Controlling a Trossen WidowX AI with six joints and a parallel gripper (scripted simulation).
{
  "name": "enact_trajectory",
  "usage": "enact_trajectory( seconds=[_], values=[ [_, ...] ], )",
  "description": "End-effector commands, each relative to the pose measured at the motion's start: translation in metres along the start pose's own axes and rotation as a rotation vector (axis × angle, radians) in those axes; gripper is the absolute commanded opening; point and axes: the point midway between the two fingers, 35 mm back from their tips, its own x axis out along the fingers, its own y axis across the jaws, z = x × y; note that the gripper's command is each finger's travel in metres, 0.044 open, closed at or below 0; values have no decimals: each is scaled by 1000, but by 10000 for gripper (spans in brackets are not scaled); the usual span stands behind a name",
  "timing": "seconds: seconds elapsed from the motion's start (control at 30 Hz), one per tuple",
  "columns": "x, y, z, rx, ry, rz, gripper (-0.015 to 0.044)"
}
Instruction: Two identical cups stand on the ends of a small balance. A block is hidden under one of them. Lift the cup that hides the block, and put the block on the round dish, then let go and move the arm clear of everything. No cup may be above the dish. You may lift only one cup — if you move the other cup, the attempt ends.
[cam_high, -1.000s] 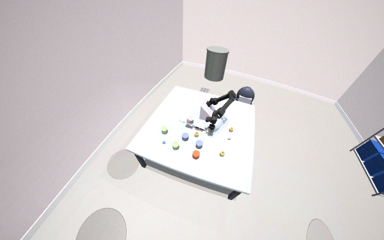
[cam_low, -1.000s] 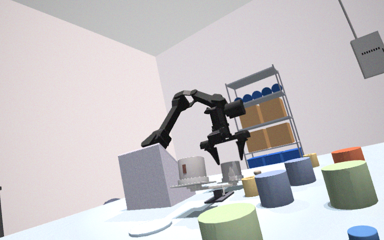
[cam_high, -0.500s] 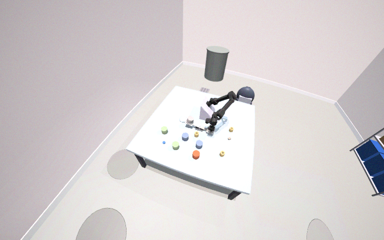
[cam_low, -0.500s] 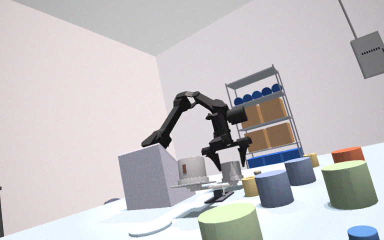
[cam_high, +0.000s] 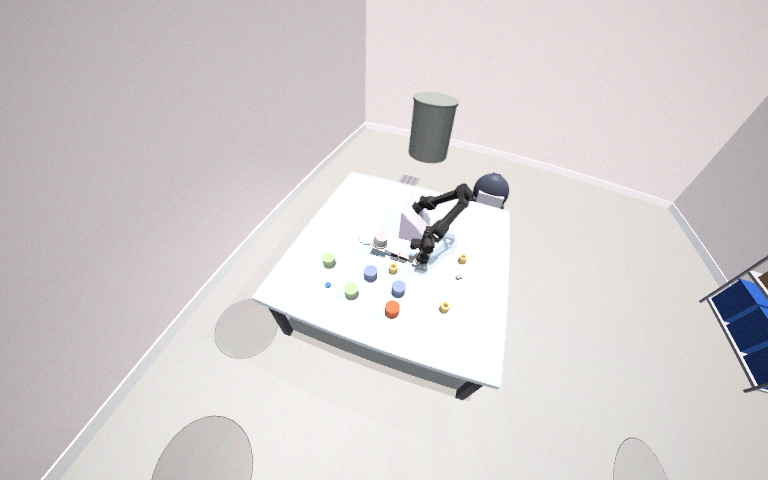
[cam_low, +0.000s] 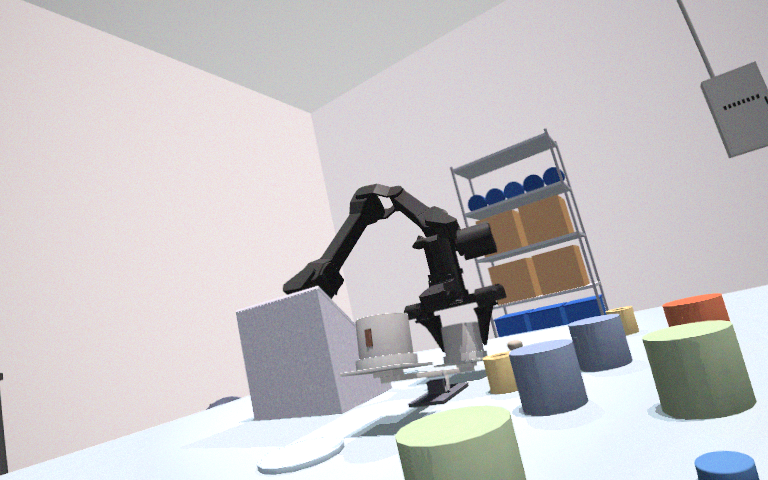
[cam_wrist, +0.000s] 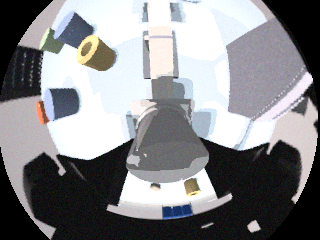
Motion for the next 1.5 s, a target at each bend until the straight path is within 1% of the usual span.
enact_trajectory(
  seconds=[0.0,0.2,0.57,0.6,1.47],
  values=[
    [2,0,2,5,-6,-1,341],
    [2,0,2,5,-6,-1,301],
    [-7,2,2,5,-9,-1,12],
    [-8,2,3,5,-9,-1,0],
    [-39,7,5,5,-17,-1,0]
  ],
)
